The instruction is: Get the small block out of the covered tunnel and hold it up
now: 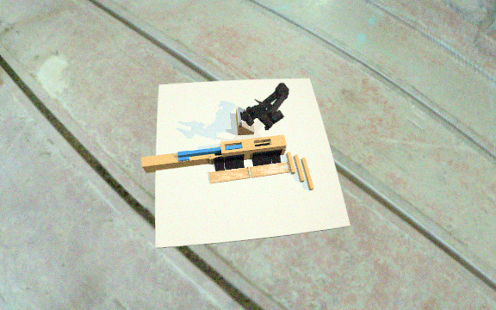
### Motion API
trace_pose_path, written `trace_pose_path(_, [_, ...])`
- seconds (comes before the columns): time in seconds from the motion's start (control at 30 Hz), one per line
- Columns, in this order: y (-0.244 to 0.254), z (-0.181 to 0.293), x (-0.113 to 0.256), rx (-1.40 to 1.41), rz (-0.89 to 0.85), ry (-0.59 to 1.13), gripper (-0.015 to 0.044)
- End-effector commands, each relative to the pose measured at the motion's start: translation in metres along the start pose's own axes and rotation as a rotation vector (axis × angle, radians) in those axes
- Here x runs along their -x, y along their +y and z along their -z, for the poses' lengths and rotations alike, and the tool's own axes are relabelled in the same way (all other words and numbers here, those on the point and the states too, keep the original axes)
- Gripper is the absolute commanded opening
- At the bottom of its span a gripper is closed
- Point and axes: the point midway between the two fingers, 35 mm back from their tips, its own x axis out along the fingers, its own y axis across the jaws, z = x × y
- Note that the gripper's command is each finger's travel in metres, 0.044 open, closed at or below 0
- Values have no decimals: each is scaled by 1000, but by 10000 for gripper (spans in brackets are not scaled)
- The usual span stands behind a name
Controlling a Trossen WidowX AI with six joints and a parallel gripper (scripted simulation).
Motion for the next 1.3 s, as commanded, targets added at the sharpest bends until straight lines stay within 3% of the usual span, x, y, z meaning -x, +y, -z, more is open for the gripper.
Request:
trace_pose_path(0.0, [0, 0, 0, 0, 0, 0, 426])
trace_pose_path(0.1, [-13, 19, -1, 227, 37, 121, 440])
trace_pose_path(0.23, [-61, 57, 7, 815, 132, 465, 440])
trace_pose_path(0.37, [-117, 65, 30, 1328, 228, 856, 440])
trace_pose_path(0.57, [-155, 51, 58, 1643, 303, 1224, 440])
trace_pose_path(0.93, [-182, 4, 122, 1850, 397, 1975, 440])
trace_pose_path(1.27, [-156, -34, 183, 1555, 387, 2647, 440])
